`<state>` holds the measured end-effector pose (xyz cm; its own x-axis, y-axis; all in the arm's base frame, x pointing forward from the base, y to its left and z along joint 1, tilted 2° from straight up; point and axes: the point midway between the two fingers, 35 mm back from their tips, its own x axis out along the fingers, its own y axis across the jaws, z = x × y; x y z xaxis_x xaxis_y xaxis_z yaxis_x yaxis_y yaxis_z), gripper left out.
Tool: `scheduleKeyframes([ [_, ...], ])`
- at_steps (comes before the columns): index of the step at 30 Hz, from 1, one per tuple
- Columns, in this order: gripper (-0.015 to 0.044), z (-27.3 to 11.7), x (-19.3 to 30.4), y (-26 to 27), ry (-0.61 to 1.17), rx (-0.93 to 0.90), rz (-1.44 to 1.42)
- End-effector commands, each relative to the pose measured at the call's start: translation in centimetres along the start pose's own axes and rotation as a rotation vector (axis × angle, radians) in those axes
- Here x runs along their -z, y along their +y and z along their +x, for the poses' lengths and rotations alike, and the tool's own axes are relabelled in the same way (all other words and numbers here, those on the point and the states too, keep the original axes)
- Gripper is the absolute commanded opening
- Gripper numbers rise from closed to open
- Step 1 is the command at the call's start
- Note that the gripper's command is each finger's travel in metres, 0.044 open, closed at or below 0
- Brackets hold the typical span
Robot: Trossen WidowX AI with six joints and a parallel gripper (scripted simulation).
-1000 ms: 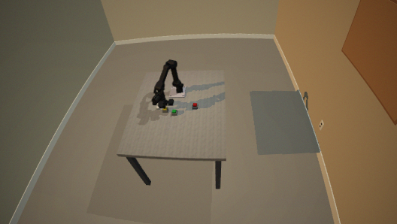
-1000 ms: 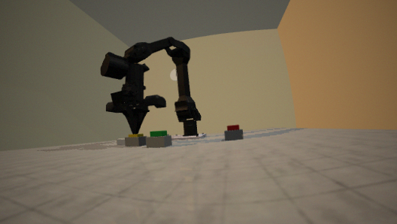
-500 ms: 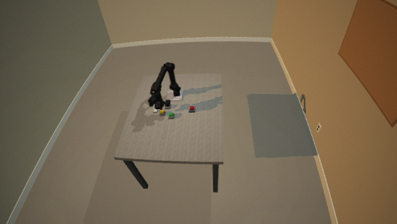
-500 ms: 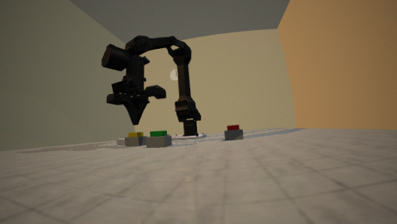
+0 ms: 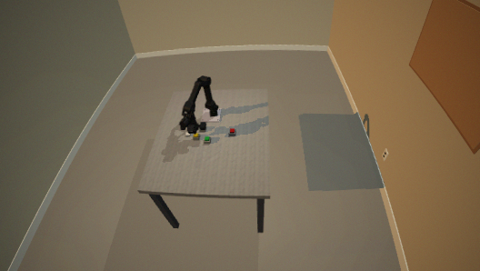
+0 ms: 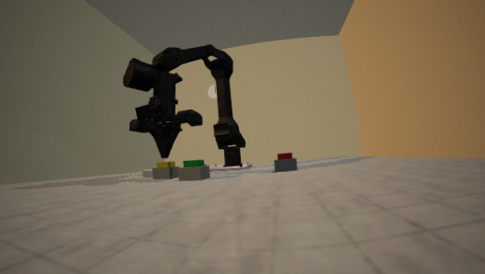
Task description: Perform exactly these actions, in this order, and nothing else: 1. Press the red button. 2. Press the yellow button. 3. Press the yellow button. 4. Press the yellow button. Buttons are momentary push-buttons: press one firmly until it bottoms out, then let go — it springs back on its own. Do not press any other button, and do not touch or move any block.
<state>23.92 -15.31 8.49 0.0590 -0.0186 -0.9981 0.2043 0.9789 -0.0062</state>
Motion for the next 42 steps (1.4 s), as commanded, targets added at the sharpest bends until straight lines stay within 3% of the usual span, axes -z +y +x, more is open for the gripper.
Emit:
scheduleKeyframes([
  [1, 0.002, 0.9, 0.2, 0.1, 0.006, -0.004, -0.006],
  [29, 0.002, 1.6, 0.2, 0.1, 0.006, -0.004, -0.006],
  [33, 0.002, -1.4, 0.1, 0.1, 0.005, -0.004, -0.005],
  [38, 0.002, -1.7, 0.2, 0.1, 0.006, -0.004, -0.006],
  [42, 0.0125, -2.3, -1.3, 3.2, 0.006, -0.007, -0.005],
])
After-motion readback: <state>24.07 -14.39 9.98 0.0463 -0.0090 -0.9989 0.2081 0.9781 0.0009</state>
